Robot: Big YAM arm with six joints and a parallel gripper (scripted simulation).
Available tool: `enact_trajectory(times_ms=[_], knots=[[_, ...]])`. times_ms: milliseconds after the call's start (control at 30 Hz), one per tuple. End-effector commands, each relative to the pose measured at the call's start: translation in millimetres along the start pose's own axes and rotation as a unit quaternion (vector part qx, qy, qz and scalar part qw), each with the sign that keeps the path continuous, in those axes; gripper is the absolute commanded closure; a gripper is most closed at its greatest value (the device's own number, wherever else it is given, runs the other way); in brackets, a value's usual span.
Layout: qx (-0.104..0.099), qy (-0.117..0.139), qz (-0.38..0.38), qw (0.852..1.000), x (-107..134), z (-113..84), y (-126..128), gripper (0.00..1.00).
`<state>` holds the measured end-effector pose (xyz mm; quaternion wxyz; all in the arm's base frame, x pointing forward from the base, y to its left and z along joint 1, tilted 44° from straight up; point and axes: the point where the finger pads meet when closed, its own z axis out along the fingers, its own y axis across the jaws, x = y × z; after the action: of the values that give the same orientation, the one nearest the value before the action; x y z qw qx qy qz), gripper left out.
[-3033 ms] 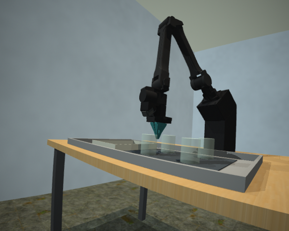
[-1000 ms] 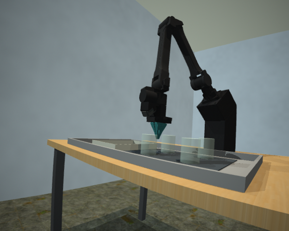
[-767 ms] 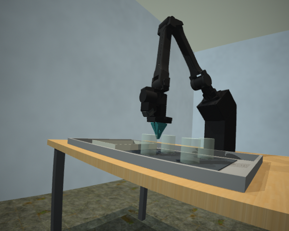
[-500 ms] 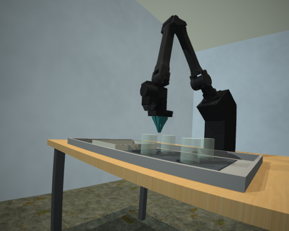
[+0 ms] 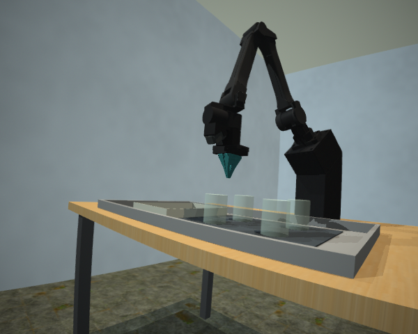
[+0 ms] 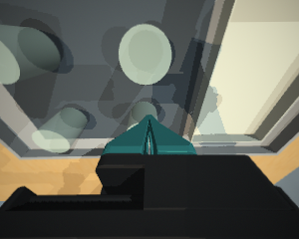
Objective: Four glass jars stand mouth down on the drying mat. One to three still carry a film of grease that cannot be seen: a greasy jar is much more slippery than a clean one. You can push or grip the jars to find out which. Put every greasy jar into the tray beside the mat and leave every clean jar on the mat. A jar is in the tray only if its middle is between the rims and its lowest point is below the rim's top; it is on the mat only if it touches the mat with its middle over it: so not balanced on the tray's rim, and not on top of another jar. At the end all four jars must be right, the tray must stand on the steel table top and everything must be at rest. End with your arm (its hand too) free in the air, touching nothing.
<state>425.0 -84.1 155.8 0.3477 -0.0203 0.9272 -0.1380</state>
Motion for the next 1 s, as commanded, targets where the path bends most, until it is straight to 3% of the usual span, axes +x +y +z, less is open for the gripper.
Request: enact_trajectory(times_ms=[0, 433, 500, 767, 867, 967], knots=[[-0.008, 0.001, -0.001, 1.000, 1.9, -1.6, 23.2, 1.00], [-0.008, 0.001, -0.001, 1.000, 15.5, -3.2, 126.8, 1.00], [-0.008, 0.001, -0.001, 1.000, 15.5, -3.2, 126.8, 1.00], [-0.008, 0.001, -0.001, 1.000, 23.8, -4.3, 190.5, 1.00], [-0.008, 0.001, -0.001, 1.000, 23.8, -4.3, 190.5, 1.00], [-0.008, 0.001, -0.001, 1.000, 23.8, 10.0, 190.7, 1.00]])
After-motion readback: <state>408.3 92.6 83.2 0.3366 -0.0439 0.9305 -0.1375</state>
